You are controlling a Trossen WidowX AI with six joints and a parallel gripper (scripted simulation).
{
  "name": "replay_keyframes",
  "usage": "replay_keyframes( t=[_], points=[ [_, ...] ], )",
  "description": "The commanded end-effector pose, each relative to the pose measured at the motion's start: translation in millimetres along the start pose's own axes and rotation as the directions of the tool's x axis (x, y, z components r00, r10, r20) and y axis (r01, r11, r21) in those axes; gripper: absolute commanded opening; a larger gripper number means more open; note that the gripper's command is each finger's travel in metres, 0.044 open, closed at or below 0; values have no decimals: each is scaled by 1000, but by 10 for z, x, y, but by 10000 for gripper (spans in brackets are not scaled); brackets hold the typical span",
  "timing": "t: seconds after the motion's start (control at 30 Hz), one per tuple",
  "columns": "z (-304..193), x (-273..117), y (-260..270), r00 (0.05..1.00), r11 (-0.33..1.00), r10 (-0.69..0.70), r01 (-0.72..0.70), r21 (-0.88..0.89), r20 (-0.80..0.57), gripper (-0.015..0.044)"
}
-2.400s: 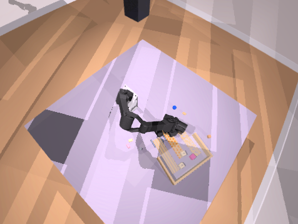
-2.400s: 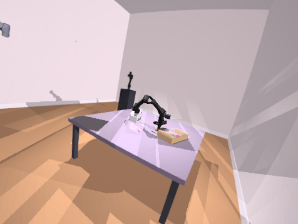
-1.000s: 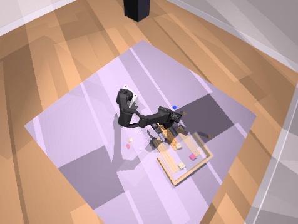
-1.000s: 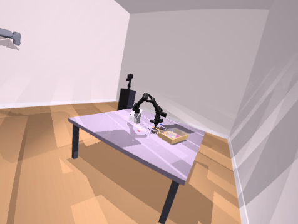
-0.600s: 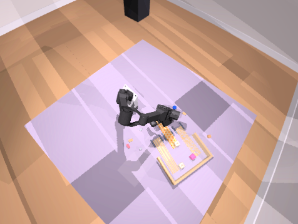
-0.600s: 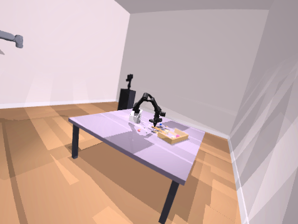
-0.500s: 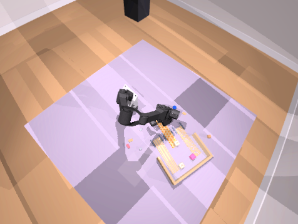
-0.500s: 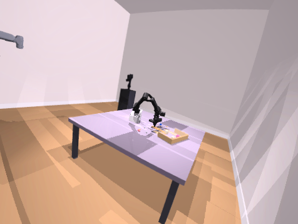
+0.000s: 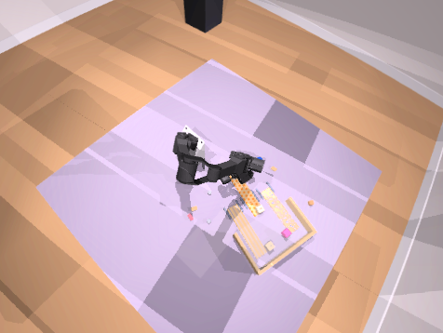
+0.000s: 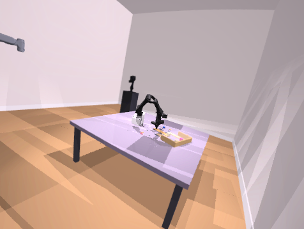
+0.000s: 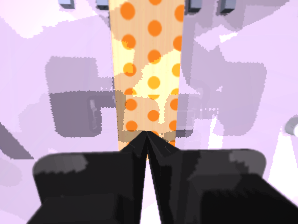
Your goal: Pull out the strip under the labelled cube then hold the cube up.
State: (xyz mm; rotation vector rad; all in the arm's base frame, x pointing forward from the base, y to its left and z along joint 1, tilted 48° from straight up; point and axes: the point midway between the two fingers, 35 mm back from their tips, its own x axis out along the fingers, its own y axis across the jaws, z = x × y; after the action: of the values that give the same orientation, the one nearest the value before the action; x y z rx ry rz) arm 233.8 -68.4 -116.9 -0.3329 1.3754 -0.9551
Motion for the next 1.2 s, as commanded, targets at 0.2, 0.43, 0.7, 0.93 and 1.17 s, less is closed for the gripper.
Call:
replay_keyframes(
  t=[0.2, 0.43, 0.7, 0.93, 1.17],
  points=[
    [-238, 40, -42, 1000, 1000, -6, 5, -11, -30, 0],
    [-246, 40, -42, 1000, 1000, -6, 5, -11, -30, 0],
    [-246, 40, -42, 1000, 1000, -6, 5, -11, -30, 0],
    [-246, 40, -42, 1000, 1000, -6, 5, -11, -30, 0],
    [-246, 40, -42, 1000, 1000, -6, 5, -11, -30, 0]
  ],
)
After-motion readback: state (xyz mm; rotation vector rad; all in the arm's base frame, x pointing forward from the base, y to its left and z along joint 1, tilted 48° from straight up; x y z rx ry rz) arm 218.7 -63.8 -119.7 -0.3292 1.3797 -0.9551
